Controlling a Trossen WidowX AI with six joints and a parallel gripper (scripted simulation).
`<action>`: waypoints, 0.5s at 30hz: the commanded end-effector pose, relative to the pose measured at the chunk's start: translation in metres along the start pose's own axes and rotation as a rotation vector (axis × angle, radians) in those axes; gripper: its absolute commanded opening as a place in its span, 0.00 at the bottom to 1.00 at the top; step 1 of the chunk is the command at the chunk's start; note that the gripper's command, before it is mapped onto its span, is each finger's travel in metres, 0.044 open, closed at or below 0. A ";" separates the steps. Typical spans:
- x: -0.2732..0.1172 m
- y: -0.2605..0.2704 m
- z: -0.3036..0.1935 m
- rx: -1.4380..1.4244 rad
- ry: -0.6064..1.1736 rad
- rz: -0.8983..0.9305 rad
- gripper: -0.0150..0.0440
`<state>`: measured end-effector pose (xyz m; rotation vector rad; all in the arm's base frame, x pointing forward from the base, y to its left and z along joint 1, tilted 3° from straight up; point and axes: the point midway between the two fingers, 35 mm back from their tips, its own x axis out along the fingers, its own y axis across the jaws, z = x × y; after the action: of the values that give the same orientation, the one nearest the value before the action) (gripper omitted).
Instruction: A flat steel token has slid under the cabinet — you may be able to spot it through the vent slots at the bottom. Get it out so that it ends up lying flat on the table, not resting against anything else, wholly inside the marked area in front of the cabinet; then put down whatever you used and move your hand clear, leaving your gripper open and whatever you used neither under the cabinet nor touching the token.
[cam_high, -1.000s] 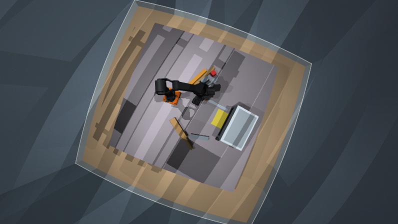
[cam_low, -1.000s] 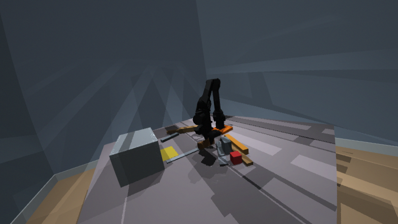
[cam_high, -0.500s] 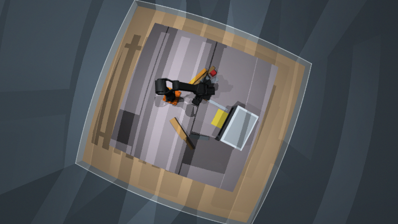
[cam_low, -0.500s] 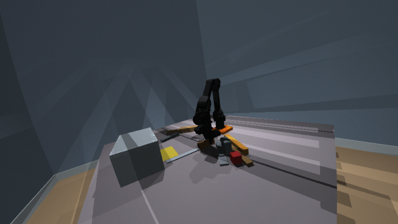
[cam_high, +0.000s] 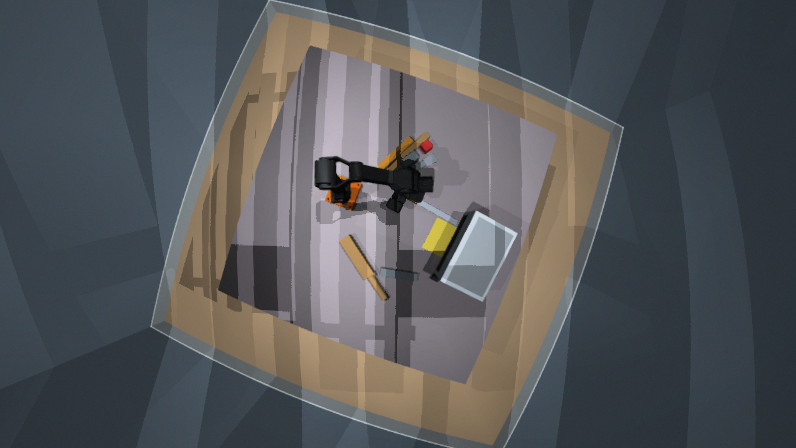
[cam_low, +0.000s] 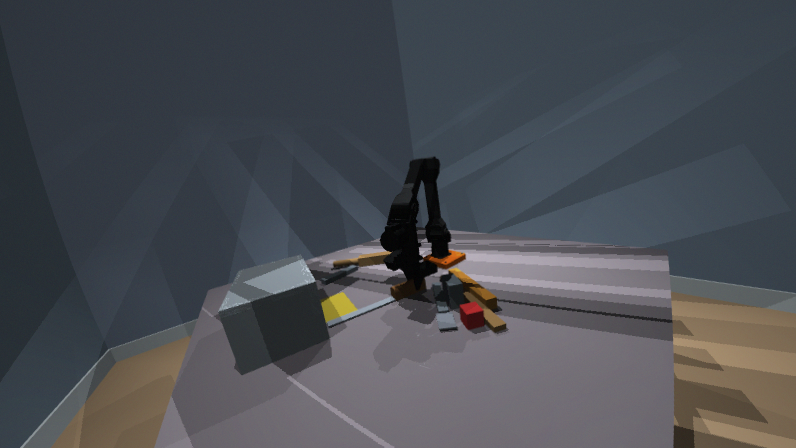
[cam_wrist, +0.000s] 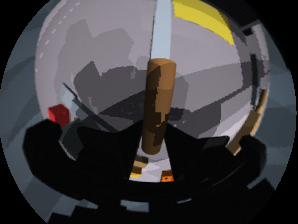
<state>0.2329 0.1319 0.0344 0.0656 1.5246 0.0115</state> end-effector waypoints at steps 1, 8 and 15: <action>0.000 0.000 0.007 0.008 0.000 0.001 0.25; 0.000 0.000 0.017 0.014 0.000 0.000 0.25; -0.001 0.000 0.026 0.018 -0.001 0.000 0.25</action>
<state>0.2534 0.1306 0.0357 0.0779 1.5241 -0.0023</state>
